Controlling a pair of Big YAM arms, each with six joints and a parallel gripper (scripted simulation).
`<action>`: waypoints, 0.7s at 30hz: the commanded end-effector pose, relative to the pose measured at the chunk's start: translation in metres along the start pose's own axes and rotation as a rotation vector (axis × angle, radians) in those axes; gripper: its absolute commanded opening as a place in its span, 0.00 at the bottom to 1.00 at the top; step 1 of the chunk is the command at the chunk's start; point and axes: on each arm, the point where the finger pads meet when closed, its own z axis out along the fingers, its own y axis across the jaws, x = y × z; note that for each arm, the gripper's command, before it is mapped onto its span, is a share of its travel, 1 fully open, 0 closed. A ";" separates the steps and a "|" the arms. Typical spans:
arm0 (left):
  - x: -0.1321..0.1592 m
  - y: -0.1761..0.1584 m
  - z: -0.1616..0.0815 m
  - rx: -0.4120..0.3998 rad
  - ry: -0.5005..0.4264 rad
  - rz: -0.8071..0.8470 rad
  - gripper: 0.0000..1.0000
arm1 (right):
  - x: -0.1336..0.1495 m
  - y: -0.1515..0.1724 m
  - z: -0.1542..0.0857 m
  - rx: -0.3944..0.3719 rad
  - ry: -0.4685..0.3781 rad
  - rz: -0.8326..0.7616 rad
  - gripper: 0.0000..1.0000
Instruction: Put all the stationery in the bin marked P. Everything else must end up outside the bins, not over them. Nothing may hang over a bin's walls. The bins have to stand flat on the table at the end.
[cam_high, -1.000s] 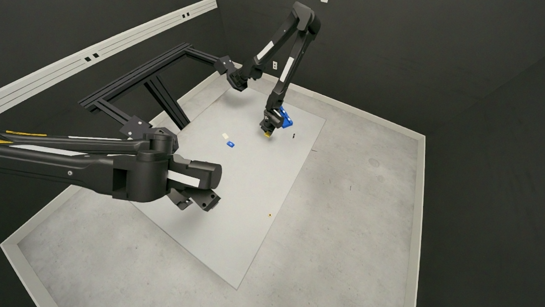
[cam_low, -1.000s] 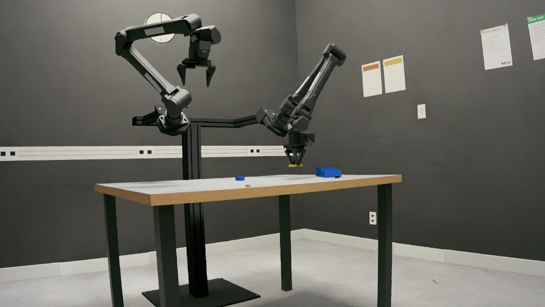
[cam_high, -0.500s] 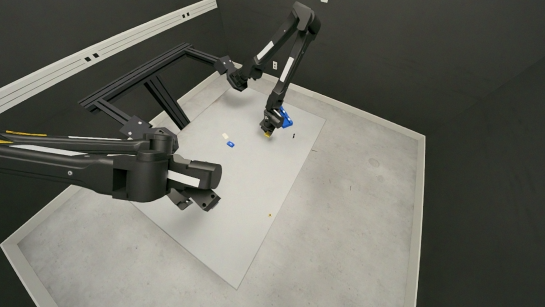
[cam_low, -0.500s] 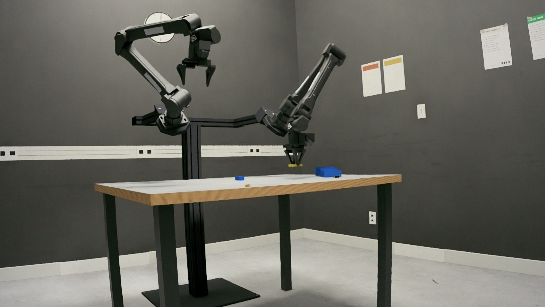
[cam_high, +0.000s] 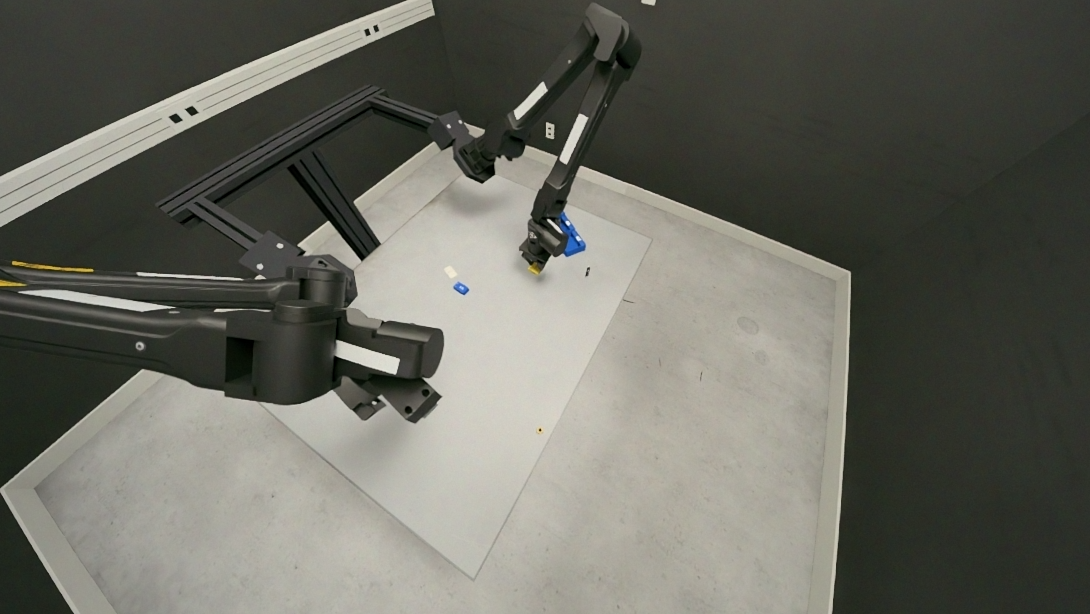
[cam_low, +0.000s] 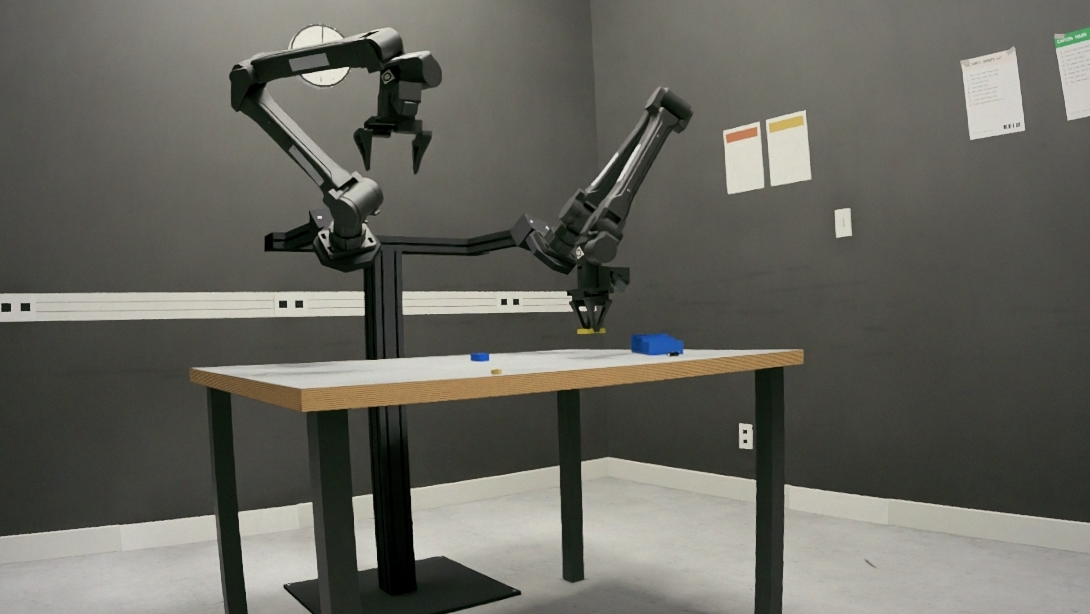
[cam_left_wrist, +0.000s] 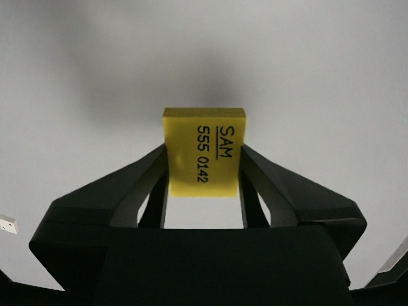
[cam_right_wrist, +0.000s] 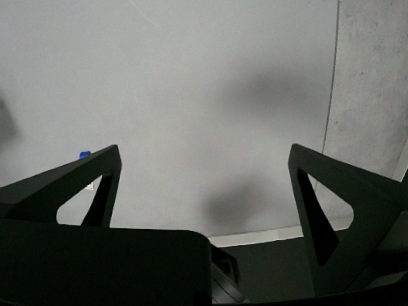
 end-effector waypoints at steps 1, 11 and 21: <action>-0.001 -0.002 0.000 0.000 0.000 -0.001 0.34 | -0.012 -0.006 -0.014 -0.014 -0.032 0.026 1.00; -0.001 -0.003 -0.001 0.000 0.000 -0.001 0.34 | -0.012 -0.006 -0.014 -0.014 -0.032 0.026 1.00; -0.007 -0.010 -0.002 0.005 -0.006 -0.011 0.34 | -0.012 -0.006 -0.014 -0.014 -0.032 0.026 1.00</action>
